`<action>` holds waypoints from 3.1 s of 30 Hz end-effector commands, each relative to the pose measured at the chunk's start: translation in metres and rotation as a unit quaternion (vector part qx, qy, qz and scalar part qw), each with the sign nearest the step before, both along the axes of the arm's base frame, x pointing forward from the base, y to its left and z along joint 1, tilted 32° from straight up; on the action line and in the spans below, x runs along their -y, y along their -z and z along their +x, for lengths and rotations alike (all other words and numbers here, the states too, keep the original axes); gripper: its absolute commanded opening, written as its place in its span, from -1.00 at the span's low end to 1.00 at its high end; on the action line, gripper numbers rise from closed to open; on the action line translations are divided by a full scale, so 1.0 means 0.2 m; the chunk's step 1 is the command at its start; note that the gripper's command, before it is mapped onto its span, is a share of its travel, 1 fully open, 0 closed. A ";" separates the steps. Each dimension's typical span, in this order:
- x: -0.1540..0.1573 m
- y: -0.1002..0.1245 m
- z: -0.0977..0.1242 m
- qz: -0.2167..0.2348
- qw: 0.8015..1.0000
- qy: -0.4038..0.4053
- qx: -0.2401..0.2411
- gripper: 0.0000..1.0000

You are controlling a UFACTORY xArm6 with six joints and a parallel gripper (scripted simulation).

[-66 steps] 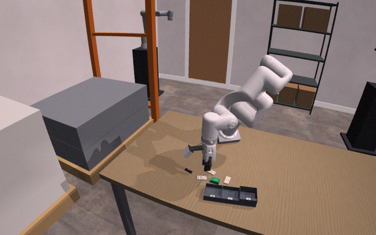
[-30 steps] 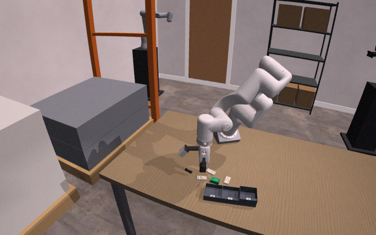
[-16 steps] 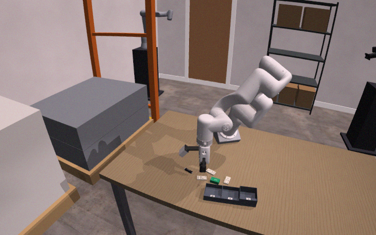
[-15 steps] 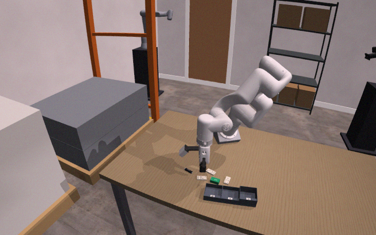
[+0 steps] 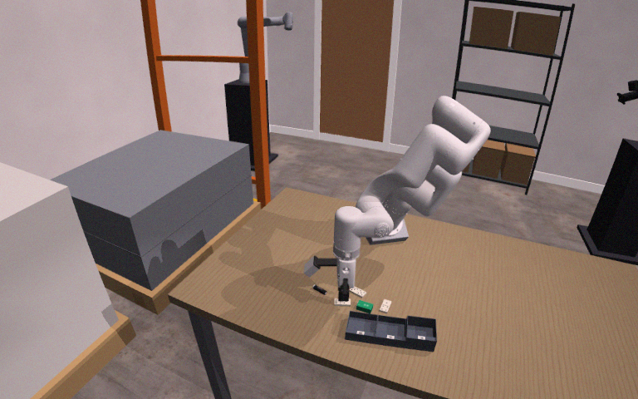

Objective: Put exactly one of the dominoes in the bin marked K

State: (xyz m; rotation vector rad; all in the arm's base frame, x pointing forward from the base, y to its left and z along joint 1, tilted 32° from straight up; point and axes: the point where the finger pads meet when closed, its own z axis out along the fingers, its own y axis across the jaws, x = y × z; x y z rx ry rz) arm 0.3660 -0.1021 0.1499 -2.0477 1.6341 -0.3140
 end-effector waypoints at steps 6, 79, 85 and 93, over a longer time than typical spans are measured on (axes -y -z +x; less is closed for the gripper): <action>-0.01 0.06 0.06 0.000 1.000 0.000 0.004 -0.18; 0.04 -0.12 -0.05 0.000 1.000 0.000 0.004 -1.00; 0.04 -0.14 -0.06 0.000 1.000 0.000 0.004 -1.00; 0.04 -0.14 -0.06 0.000 1.000 0.000 0.004 -1.00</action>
